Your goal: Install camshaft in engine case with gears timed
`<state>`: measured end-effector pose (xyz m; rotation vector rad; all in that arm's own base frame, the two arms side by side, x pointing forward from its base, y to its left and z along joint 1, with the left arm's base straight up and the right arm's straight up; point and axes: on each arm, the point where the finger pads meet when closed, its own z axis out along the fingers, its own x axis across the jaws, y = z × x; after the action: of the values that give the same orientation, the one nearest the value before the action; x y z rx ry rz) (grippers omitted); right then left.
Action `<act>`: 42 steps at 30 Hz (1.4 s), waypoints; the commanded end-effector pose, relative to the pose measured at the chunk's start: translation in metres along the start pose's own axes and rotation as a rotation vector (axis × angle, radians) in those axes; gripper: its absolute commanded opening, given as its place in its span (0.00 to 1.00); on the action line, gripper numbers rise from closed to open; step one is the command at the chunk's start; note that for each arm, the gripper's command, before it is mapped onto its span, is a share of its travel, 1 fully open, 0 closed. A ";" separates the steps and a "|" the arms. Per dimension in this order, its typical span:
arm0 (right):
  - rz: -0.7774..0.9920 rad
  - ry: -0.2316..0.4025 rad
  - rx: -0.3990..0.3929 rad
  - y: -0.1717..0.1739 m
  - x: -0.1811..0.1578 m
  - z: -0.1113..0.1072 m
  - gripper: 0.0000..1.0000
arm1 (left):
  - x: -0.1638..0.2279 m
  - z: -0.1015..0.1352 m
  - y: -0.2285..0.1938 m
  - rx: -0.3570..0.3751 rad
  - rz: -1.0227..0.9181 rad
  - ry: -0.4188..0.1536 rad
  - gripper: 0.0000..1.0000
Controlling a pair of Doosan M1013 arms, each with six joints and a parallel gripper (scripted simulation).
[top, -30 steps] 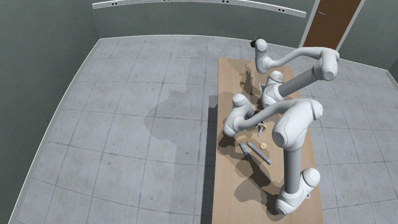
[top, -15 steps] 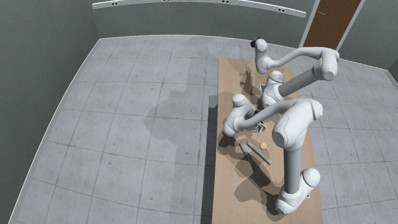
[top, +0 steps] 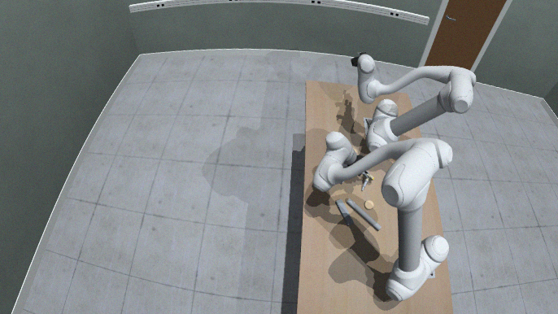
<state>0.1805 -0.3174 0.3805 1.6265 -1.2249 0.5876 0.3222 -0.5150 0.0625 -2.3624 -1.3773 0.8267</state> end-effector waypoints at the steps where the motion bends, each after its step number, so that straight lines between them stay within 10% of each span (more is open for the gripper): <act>1: 0.000 0.000 0.000 0.000 0.000 0.000 1.00 | 0.000 -0.001 0.000 -0.001 0.001 0.000 0.29; 42: 0.000 0.000 0.000 0.000 0.000 0.000 1.00 | -0.007 -0.018 -0.011 -0.001 0.001 0.000 0.29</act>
<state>0.1805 -0.3174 0.3805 1.6265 -1.2249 0.5876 0.3222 -0.5149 0.0792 -2.3627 -1.3769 0.8266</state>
